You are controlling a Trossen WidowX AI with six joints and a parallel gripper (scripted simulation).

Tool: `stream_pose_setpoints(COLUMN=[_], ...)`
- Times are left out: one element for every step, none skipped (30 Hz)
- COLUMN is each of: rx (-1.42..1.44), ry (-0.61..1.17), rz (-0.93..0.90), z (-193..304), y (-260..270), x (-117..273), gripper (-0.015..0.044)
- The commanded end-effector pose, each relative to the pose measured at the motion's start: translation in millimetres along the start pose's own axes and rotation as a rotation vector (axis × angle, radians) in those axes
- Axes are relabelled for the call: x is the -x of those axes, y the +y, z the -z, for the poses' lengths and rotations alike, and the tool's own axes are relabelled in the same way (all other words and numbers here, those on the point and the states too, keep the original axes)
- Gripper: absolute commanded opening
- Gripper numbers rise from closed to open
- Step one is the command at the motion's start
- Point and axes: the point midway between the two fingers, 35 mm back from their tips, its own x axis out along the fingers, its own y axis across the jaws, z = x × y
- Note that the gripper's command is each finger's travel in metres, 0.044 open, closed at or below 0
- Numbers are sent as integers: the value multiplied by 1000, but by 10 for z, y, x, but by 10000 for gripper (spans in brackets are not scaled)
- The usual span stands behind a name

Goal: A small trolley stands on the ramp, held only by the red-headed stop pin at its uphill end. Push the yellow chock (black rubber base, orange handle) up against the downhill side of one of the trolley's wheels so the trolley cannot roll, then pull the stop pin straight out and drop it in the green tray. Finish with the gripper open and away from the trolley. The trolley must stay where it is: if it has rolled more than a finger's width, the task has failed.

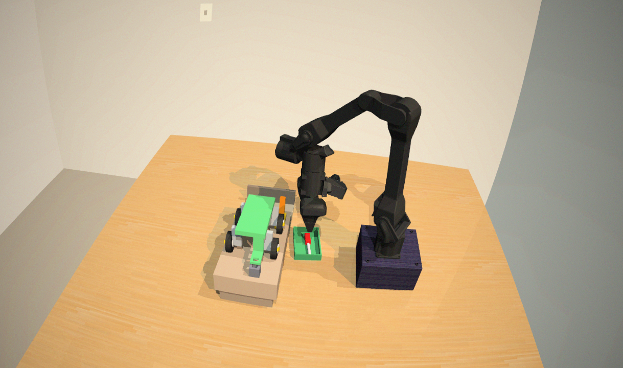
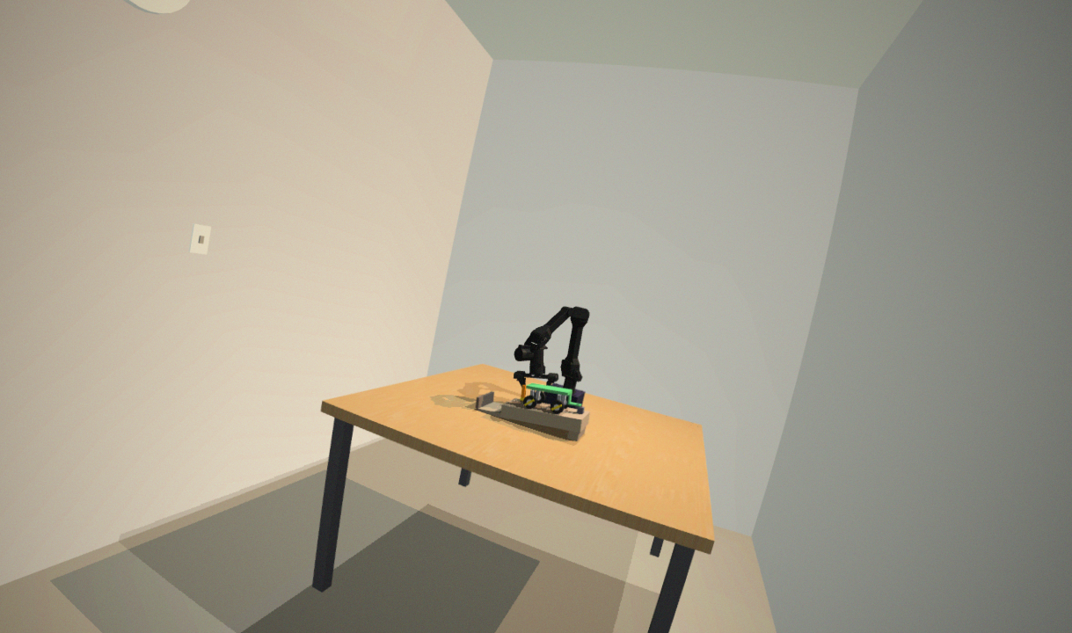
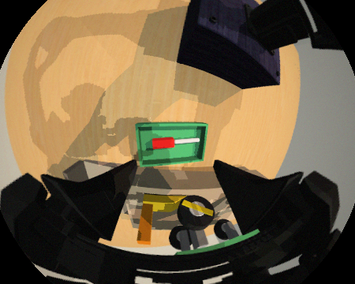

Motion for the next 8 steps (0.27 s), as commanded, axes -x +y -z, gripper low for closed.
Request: stream_pose_setpoints(rx=[2,2,2,2,2,2,2,2], ry=[-1,-1,-1,0,0,0,0,0], rz=[-5,-5,-5,-5,-5,-5,-5,-5], z=[1,1,2,2,3,3,2,2], y=[-19,-24,-27,-32,-35,-40,-44,-48], x=[157,189,217,247,279,313,347,380], gripper=[440,440,440,440,440,440,440,440])
